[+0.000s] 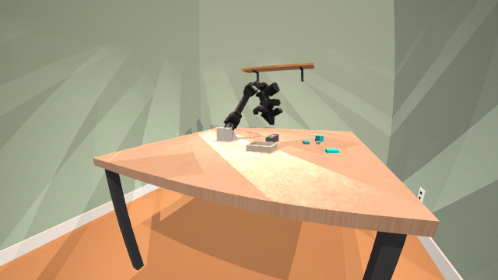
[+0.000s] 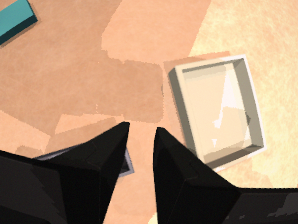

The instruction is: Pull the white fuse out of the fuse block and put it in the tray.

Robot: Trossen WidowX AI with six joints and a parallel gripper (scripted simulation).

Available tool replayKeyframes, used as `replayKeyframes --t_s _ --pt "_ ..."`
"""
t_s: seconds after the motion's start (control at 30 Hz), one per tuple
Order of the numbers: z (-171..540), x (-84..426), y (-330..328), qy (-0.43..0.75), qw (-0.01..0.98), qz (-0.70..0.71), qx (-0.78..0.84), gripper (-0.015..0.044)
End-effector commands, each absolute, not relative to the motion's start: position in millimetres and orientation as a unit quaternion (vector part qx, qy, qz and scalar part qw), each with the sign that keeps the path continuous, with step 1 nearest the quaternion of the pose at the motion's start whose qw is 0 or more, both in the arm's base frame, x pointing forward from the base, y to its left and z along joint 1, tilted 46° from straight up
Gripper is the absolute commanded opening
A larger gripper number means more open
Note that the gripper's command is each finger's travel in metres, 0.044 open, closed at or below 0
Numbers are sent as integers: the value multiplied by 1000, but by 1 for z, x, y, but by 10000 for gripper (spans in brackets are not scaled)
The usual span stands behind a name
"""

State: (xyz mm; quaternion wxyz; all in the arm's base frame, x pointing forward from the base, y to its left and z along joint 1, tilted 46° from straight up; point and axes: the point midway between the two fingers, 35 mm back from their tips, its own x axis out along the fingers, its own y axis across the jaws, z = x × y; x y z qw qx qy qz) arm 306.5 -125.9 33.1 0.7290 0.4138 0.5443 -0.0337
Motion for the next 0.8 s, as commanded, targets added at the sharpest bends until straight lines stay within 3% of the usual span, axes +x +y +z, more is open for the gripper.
replayKeyframes --t_s 0.0,0.13,0.77 --pt "64 308 -54 624 688 174 326 74" --pt "77 305 -31 639 665 241 302 74" --pt "75 306 -19 639 665 241 302 74"
